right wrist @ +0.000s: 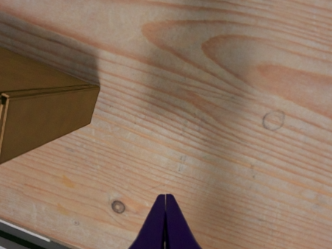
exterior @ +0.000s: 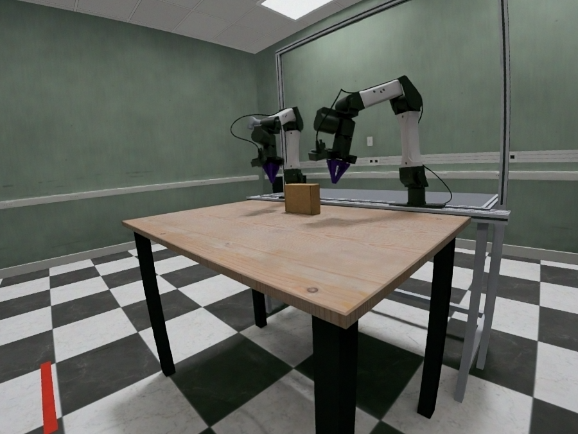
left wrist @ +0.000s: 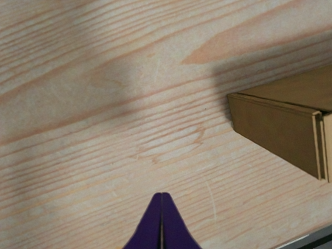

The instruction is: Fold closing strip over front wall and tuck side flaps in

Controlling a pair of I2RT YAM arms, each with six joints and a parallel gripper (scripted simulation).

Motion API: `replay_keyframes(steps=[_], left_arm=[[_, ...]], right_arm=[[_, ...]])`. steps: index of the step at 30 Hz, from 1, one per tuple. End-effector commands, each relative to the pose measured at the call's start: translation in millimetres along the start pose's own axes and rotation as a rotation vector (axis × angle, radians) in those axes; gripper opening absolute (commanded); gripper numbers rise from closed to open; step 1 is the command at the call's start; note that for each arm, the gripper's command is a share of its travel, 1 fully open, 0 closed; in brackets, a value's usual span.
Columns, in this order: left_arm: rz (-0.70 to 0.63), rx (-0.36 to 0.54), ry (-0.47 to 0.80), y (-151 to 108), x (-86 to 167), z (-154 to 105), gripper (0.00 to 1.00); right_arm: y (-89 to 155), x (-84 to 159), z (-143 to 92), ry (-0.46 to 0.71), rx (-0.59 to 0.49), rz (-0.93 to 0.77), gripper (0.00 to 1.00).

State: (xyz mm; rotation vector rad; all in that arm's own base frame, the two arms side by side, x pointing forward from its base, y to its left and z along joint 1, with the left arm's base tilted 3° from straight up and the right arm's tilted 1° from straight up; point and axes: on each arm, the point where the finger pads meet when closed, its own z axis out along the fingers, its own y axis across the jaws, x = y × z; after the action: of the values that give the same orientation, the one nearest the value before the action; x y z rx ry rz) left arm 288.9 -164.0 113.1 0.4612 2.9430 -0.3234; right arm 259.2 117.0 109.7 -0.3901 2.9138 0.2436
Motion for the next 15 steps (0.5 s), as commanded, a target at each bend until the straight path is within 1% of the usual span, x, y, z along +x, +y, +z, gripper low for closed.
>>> replay_keyframes(steps=[1,8,10,15], left_arm=[[0.076,0.054,-0.073,-0.3,-6.1,-4.3,0.01],[0.173,0.107,-0.125,-0.3,-6.0,-4.0,0.01],[0.173,0.107,-0.125,-0.3,-6.0,-4.0,0.01],[0.242,0.145,-0.162,-0.3,-5.9,-3.9,0.01]], right_arm=[[2.4,-6.0,-1.4,-0.066,-0.052,-0.08,0.01],[2.4,-6.0,-1.3,-0.123,-0.104,-0.174,0.01],[2.4,-6.0,-1.3,-0.123,-0.104,-0.174,0.01],[2.4,-5.9,-1.2,-0.163,-0.142,-0.242,0.01]])
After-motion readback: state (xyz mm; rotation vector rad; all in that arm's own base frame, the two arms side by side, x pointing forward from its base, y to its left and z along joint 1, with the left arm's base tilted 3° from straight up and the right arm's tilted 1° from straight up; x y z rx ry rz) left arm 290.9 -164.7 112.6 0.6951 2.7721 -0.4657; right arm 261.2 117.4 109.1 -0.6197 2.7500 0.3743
